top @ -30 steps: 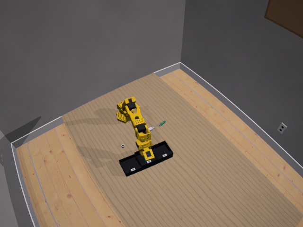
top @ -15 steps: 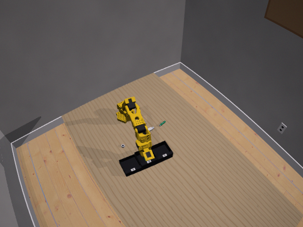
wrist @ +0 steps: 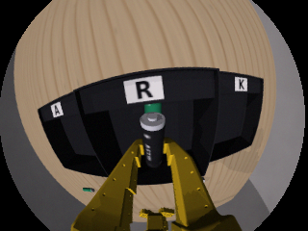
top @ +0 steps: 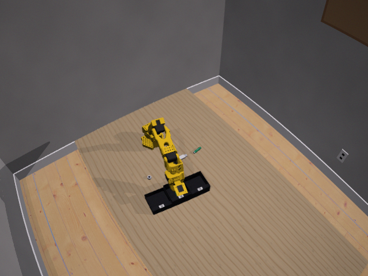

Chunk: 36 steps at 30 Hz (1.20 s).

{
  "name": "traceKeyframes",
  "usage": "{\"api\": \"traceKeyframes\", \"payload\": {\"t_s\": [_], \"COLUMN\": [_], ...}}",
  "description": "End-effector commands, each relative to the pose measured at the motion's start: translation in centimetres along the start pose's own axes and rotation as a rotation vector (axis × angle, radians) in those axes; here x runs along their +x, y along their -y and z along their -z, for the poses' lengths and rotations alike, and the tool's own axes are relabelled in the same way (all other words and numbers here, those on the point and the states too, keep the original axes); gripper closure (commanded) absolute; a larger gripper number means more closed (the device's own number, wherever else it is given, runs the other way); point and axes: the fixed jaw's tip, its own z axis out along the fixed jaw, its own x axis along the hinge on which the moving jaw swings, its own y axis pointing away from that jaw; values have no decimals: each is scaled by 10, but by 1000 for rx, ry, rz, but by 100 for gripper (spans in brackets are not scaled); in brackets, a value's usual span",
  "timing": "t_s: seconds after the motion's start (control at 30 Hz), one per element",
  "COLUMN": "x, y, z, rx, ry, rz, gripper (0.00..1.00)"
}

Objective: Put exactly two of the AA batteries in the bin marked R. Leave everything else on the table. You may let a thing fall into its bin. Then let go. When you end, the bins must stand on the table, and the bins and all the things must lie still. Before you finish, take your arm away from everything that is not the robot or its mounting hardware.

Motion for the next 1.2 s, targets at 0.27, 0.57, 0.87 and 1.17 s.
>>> {"api": "traceKeyframes", "payload": {"t_s": [0.27, 0.57, 0.87, 1.17], "x": [-11, -10, -10, -10], "y": [2, 2, 2, 2], "z": [12, 8, 8, 8], "rx": [1, 1, 1, 1], "ry": [76, 76, 76, 76], "rz": [1, 1, 1, 1], "gripper": [100, 100, 99, 92]}}
